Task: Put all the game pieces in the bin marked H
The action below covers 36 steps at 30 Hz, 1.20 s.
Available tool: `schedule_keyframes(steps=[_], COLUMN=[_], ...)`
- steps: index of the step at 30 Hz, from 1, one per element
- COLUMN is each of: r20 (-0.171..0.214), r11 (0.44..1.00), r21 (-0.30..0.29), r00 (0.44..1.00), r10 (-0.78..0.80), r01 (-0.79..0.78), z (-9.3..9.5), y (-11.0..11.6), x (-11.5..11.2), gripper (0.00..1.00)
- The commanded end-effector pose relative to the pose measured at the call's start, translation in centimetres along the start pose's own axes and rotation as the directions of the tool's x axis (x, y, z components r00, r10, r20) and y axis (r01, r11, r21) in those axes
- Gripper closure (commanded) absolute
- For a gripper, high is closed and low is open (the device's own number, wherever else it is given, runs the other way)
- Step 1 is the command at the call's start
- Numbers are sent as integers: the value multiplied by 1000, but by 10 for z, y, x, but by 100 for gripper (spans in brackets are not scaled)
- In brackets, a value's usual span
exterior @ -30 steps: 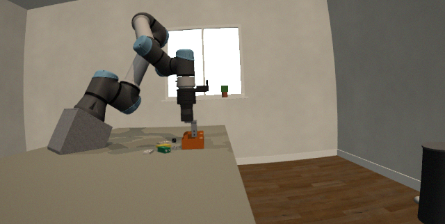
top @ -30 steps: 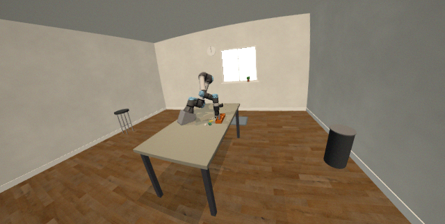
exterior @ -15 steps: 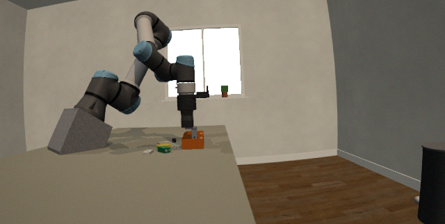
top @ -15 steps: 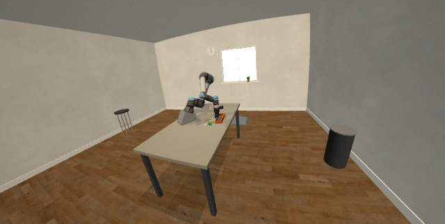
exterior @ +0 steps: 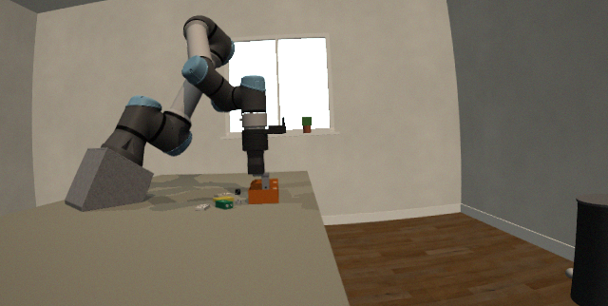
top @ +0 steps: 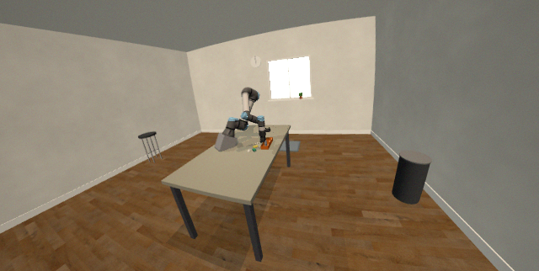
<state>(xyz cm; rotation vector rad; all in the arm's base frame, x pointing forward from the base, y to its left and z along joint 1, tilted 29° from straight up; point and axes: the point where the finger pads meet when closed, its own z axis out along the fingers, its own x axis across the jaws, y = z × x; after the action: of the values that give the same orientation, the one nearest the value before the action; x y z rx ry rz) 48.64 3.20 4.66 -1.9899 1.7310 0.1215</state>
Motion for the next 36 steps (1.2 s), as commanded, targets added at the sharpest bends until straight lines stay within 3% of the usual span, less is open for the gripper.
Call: schedule_keyframes(steps=[1,23,36], r20=[-1,-1,-1], r11=[1000,1000,1000], r21=[1,1,1], r00=[1000,1000,1000], r10=[0,0,0], r01=[0,0,0], z=[0,0,-15], y=[0,0,0], x=[0,0,0], gripper=[69,69,69])
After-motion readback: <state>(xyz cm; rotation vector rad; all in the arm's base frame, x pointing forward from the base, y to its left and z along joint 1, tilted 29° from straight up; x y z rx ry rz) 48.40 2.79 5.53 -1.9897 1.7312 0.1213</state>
